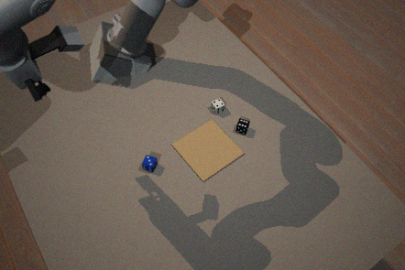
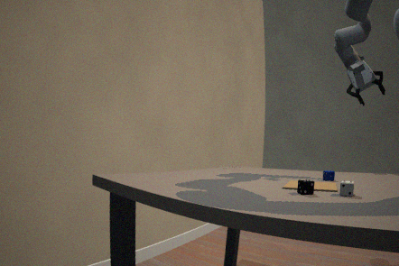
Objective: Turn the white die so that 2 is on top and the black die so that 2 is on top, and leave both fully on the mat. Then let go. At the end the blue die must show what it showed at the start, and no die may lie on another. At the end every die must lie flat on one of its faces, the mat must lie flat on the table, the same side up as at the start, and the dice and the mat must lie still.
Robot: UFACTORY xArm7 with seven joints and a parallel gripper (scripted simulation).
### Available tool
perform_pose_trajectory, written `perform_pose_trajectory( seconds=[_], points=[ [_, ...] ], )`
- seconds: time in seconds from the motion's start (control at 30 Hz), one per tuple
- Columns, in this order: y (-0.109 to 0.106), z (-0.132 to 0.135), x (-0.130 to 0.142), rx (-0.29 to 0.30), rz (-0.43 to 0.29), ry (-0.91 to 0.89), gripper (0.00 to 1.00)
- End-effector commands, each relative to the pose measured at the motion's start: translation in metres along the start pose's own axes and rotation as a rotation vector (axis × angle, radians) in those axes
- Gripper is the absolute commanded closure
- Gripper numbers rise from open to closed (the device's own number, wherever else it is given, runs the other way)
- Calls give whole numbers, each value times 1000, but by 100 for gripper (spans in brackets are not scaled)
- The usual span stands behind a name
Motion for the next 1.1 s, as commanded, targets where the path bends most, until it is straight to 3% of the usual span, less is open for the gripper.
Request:
perform_pose_trajectory(
  seconds=[0.0,0.6,0.7,0.73,0.77,0.83,0.87,0.93,0.97,1.07],
  points=[
    [-2,-1,0,2,-4,2,0],
    [-1,3,-2,9,-8,-4,0],
    [8,43,-29,82,-41,-53,0],
    [8,43,-29,82,-41,-53,0],
    [14,64,-46,123,-59,-77,0],
    [14,64,-46,123,-59,-77,0],
    [23,87,-66,169,-77,-100,0],
    [23,87,-66,169,-77,-100,0],
    [33,109,-89,216,-96,-119,0],
    [33,109,-89,216,-96,-119,0]
  ],
)
Point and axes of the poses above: the point where the finger pads meet when closed, its own y axis out along the fingers, its own z axis across the jaws, x = y × z, the point moved 9 cm from there along -y, back along the fingers, and after that the axes turned 4 degrees about -y, right-handed, at the moved point
